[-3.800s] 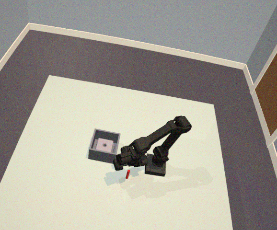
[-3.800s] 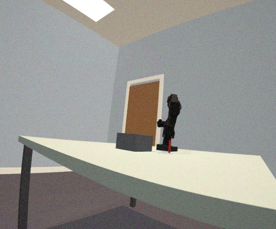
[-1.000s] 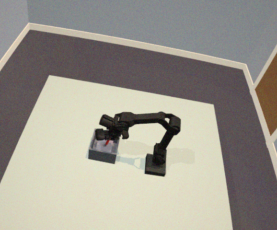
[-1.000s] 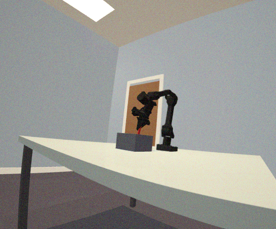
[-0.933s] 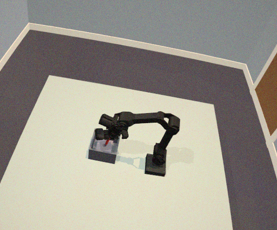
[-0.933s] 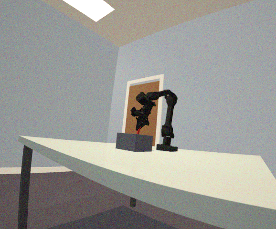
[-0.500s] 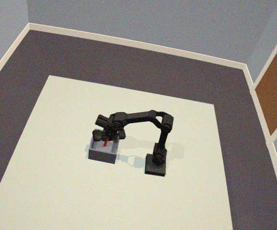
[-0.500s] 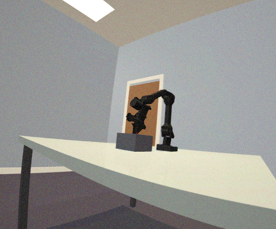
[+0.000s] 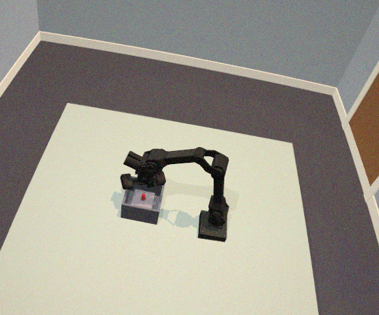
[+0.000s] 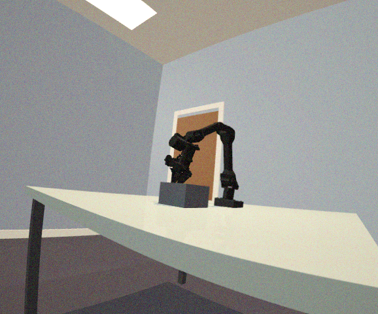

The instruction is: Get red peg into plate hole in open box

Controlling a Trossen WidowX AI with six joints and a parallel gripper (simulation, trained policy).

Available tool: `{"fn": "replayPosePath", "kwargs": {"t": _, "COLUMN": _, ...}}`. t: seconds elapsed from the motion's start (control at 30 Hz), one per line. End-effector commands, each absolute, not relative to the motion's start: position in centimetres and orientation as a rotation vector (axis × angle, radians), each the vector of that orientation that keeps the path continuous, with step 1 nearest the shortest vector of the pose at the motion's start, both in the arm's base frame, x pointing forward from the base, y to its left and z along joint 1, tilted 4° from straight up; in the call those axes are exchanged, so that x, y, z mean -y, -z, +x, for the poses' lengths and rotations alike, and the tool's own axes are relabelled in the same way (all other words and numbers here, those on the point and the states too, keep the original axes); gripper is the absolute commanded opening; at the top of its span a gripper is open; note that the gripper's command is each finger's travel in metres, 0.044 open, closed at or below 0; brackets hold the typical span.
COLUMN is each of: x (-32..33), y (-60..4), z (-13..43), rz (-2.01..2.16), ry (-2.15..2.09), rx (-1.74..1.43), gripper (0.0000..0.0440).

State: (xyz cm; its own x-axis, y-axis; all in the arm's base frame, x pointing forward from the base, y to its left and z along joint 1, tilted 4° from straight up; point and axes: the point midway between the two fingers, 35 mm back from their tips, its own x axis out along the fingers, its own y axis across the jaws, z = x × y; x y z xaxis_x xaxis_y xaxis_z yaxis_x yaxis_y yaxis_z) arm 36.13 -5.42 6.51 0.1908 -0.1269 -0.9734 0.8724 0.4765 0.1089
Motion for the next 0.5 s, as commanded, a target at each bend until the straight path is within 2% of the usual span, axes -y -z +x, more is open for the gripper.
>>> {"fn": "replayPosePath", "kwargs": {"t": 0.0, "x": 6.3, "y": -6.6, "z": 37.7, "rz": 0.800, "ry": 0.812, "rx": -1.131, "gripper": 0.0440}}
{"fn": "replayPosePath", "kwargs": {"t": 0.47, "x": 9.6, "y": -8.6, "z": 40.8, "rz": 0.805, "ry": 0.812, "rx": -0.991, "gripper": 0.0440}}
